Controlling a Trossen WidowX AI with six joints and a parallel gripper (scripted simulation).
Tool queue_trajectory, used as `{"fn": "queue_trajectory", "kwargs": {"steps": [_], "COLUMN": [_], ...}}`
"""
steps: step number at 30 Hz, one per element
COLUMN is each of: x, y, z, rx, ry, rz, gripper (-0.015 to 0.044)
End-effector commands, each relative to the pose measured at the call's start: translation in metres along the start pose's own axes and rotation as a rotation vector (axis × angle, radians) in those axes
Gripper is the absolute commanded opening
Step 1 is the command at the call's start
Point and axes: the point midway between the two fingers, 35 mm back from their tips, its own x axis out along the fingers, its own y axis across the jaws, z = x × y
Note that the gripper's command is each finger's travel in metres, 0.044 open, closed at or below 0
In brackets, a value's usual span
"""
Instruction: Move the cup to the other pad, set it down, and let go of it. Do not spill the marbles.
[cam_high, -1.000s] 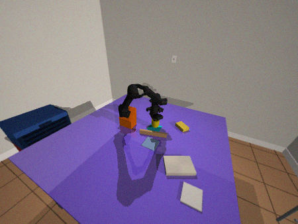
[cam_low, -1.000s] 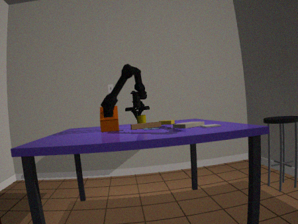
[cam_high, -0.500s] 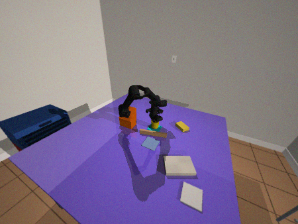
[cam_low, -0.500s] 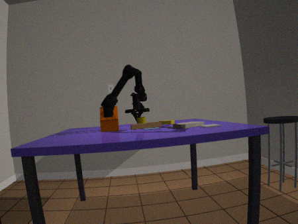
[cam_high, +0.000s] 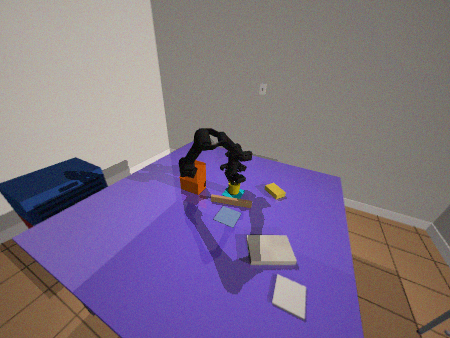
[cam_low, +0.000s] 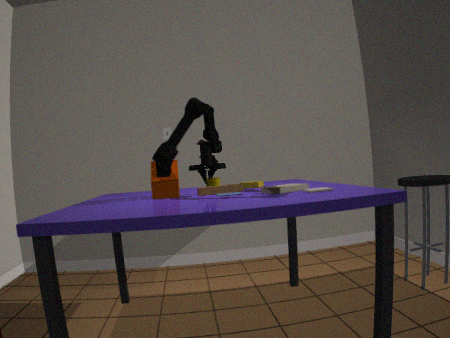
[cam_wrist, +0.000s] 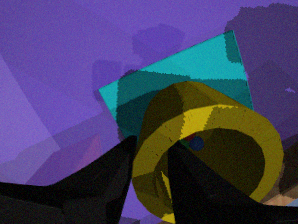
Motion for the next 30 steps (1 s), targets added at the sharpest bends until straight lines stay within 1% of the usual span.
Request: {"fn": "queue_trajectory", "kwargs": {"steps": [1, 8, 30], "x": [0.0, -0.003, -0.037], "y": [0.0, 0.0, 0.001], "z": [0.0, 0.0, 0.002], "rx": [0.001, 0.0, -0.007], "ry": [-0.001, 0.0, 0.004], "rz": [0.0, 0.0, -0.002], "gripper": [0.0147, 0.0147, 0.0147]}}
